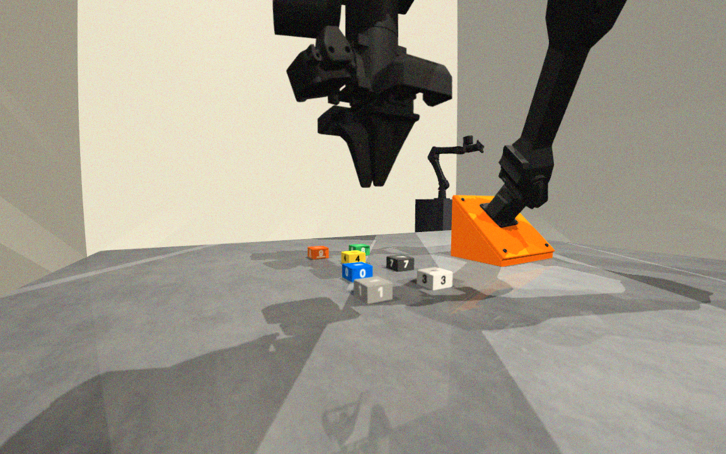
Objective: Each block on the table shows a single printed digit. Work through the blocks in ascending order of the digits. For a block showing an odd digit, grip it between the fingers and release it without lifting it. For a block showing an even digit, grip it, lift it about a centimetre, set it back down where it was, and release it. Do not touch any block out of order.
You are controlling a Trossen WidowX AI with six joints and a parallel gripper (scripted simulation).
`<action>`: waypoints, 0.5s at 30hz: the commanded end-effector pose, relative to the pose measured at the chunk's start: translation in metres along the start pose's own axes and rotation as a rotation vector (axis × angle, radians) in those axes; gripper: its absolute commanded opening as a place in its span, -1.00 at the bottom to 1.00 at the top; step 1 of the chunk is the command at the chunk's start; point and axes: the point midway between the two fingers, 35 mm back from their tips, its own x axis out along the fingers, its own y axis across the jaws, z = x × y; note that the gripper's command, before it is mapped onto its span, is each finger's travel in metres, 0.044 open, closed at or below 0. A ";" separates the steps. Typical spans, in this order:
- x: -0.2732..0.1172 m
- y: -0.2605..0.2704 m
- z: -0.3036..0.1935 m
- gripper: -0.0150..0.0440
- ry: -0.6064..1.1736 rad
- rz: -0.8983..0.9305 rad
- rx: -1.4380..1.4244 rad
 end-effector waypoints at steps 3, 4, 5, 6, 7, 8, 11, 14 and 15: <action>-0.004 -0.005 -0.033 -0.08 0.001 -0.005 -0.001; -0.004 -0.006 -0.043 -0.08 0.001 -0.005 0.000; -0.004 -0.007 -0.053 -0.08 0.002 -0.005 0.000; -0.003 -0.008 -0.063 -0.08 0.002 -0.005 0.001; -0.003 -0.009 -0.074 -0.08 0.003 -0.004 0.001; -0.002 -0.010 -0.082 -0.08 0.003 -0.004 0.001; -0.001 -0.011 -0.088 -0.08 0.003 -0.004 0.002; 0.010 -0.011 -0.087 0.09 0.003 -0.006 0.002; 0.024 -0.012 -0.086 0.18 0.003 -0.007 0.002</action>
